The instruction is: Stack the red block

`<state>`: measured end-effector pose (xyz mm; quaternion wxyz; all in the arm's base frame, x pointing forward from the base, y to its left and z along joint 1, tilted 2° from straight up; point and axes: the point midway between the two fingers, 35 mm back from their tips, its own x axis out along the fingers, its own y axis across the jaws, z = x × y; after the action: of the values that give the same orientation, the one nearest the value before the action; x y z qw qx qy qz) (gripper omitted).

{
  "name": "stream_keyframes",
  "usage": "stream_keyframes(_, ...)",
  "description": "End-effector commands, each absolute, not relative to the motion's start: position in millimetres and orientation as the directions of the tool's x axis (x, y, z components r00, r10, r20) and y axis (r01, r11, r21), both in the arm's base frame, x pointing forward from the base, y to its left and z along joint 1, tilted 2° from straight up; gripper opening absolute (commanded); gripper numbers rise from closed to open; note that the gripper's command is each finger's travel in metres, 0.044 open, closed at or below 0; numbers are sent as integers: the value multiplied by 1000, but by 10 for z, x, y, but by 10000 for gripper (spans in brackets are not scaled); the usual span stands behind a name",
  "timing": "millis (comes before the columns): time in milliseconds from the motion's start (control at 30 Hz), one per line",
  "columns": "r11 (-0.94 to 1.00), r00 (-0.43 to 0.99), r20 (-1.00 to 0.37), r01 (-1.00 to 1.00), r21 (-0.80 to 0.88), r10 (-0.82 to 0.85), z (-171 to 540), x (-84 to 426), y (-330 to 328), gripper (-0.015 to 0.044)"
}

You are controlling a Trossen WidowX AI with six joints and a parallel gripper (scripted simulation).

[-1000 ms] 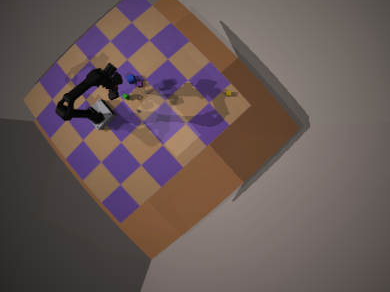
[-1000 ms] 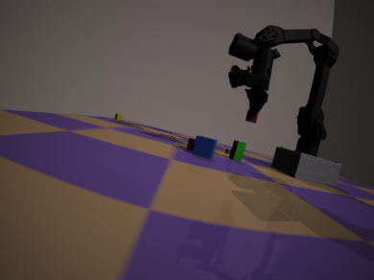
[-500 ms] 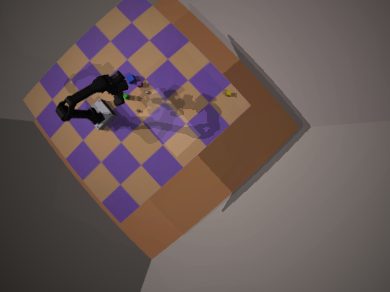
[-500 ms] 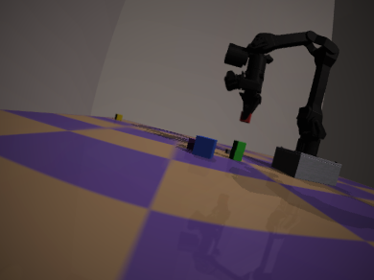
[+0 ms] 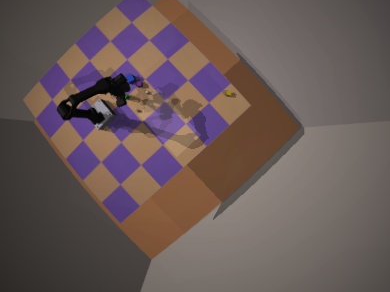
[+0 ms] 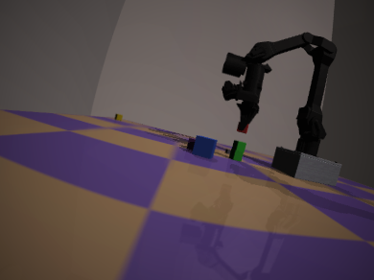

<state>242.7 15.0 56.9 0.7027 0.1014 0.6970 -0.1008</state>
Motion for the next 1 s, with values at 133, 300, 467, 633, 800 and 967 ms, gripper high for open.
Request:
stream_keyframes(133, 960, -3, -1000, 279, -5, -5, 295, 2403, 144, 0)
stream_keyframes(300, 960, -3, -1000, 279, -5, -5, 295, 2402, 144, 0)
stream_keyframes(467, 960, -3, -1000, 279, -5, -5, 290, 2402, 144, 0)
stream_keyframes(633, 960, -3, -1000, 279, -5, -5, 290, 2402, 144, 0)
stream_keyframes(800, 960, -3, -1000, 279, -5, -5, 285, 2402, 144, 0)
stream_keyframes(967, 960, -3, -1000, 279, -5, -5, 282, 2402, 144, 0)
